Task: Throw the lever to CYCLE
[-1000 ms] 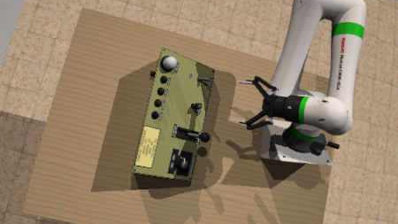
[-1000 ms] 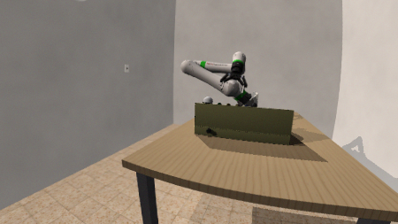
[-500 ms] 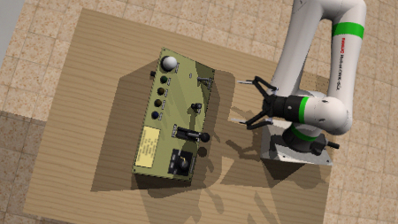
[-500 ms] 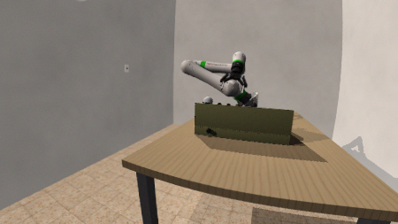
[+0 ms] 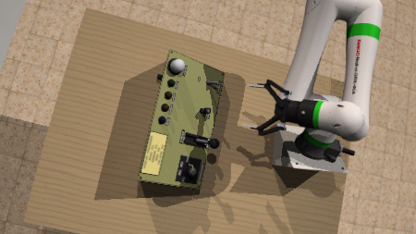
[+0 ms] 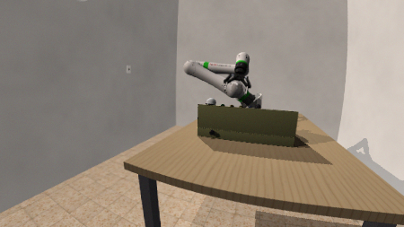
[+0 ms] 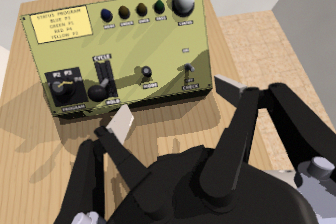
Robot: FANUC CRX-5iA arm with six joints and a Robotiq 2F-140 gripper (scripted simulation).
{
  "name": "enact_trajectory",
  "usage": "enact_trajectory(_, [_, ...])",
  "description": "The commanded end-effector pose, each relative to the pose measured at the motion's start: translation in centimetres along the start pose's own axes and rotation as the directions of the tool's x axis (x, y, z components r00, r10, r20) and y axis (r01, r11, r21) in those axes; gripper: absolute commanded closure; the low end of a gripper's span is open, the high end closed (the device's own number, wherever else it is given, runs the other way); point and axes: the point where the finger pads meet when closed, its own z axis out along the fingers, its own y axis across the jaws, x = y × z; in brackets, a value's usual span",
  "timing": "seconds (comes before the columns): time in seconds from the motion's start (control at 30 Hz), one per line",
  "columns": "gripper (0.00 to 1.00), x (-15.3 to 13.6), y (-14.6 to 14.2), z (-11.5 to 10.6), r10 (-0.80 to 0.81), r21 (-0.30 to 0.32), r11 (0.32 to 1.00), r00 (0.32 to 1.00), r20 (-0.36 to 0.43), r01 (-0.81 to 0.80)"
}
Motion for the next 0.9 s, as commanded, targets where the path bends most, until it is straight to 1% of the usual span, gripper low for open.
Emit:
enact_trajectory(0.0, [0.0, 0.1, 0.0, -0.3, 0.0, 0.0, 1.0, 1.0, 0.0, 0.0])
enact_trajectory(0.33, [0.0, 0.6, 0.2, -2.2, 0.0, 0.0, 1.0, 1.0, 0.0, 0.0])
enact_trajectory(0.4, [0.0, 0.6, 0.2, -2.2, 0.0, 0.0, 1.0, 1.0, 0.0, 0.0])
enact_trajectory(0.87, [0.0, 1.6, 0.6, -5.4, 0.0, 0.0, 1.0, 1.0, 0.0, 0.0])
